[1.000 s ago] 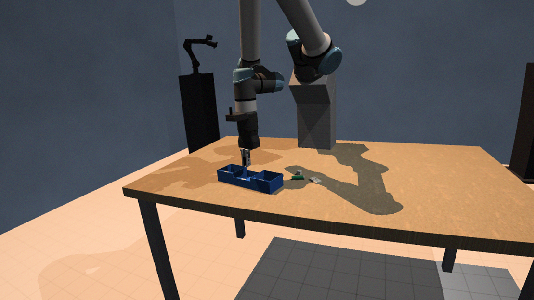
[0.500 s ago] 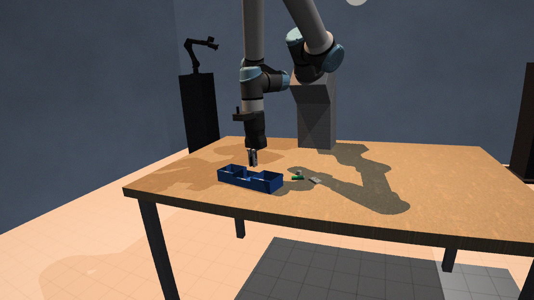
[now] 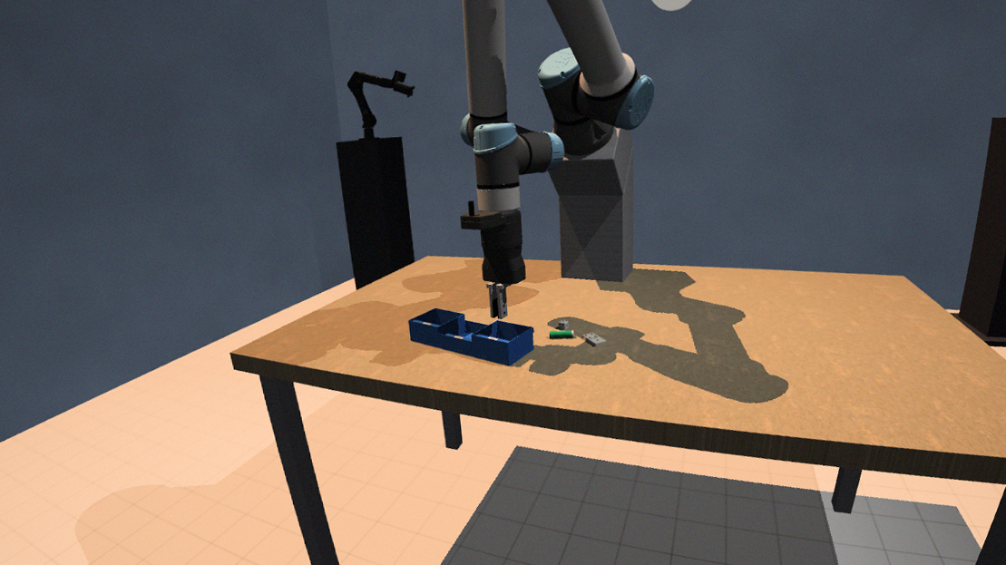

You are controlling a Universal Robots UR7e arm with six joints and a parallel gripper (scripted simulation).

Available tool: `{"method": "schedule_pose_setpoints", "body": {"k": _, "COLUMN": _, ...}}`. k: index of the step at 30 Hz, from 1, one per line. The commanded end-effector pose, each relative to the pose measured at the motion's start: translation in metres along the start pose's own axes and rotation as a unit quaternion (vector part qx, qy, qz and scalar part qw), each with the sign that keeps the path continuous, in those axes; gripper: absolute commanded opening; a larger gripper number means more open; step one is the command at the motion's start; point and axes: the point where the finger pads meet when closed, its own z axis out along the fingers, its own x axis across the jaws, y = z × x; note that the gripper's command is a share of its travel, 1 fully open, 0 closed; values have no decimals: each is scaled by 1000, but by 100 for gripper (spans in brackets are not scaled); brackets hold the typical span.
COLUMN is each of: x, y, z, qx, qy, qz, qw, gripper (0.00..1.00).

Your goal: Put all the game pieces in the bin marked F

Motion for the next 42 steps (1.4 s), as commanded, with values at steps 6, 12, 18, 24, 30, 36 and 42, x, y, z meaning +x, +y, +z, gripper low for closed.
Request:
{"method": "schedule_pose_setpoints", "body": {"k": 6, "x": -1, "y": -1, "z": 16, "qx": 0, "qy": 1, "qz": 0, "qw": 1000, "gripper": 31}}
{"method": "schedule_pose_setpoints", "body": {"k": 12, "x": -1, "y": -1, "z": 27, "qx": 0, "qy": 1, "qz": 0, "qw": 1000, "gripper": 31}}
{"method": "schedule_pose_setpoints", "body": {"k": 18, "x": -1, "y": -1, "z": 43, "qx": 0, "qy": 1, "qz": 0, "qw": 1000, "gripper": 31}}
{"method": "schedule_pose_setpoints", "body": {"k": 24, "x": -1, "y": -1, "z": 59, "qx": 0, "qy": 1, "qz": 0, "qw": 1000, "gripper": 31}}
{"method": "schedule_pose_setpoints", "body": {"k": 30, "x": -1, "y": -1, "z": 59, "qx": 0, "qy": 1, "qz": 0, "qw": 1000, "gripper": 31}}
{"method": "schedule_pose_setpoints", "body": {"k": 36, "x": -1, "y": -1, "z": 59, "qx": 0, "qy": 1, "qz": 0, "qw": 1000, "gripper": 31}}
{"method": "schedule_pose_setpoints", "body": {"k": 42, "x": -1, "y": -1, "z": 59, "qx": 0, "qy": 1, "qz": 0, "qw": 1000, "gripper": 31}}
